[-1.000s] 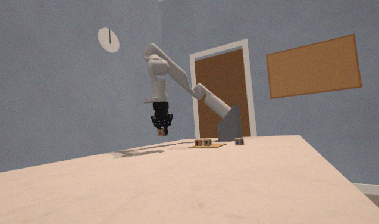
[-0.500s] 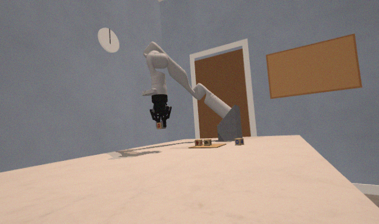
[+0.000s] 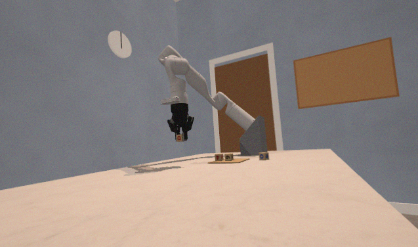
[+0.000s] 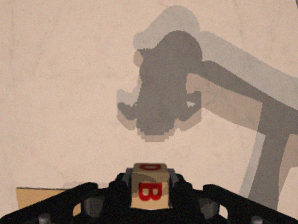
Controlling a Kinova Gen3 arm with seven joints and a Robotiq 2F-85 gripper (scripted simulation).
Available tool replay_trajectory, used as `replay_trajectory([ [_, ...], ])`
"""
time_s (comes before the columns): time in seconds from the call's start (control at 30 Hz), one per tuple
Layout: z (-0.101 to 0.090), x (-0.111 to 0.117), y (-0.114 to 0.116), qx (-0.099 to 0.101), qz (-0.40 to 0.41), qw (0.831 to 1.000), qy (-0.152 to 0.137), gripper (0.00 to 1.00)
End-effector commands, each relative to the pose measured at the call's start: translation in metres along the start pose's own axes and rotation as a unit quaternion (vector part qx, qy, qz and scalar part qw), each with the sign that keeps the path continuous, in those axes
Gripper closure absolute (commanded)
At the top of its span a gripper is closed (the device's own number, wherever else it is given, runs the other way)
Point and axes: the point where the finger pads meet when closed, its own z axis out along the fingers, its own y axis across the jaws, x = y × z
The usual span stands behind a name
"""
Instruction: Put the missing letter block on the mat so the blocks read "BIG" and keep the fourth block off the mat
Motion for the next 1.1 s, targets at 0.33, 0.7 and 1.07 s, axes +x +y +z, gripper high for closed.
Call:
replay_trajectory([
  [0.33,-0.001,-0.033,-0.072,0.001,-0.236,0.972,-0.003,0.74],
  [0.7,-0.002,-0.078,-0.139,0.001,-0.488,0.873,-0.003,0.74],
  [1.07,-0.004,-0.122,-0.187,0.0,-0.675,0.738,-0.001,0.74],
])
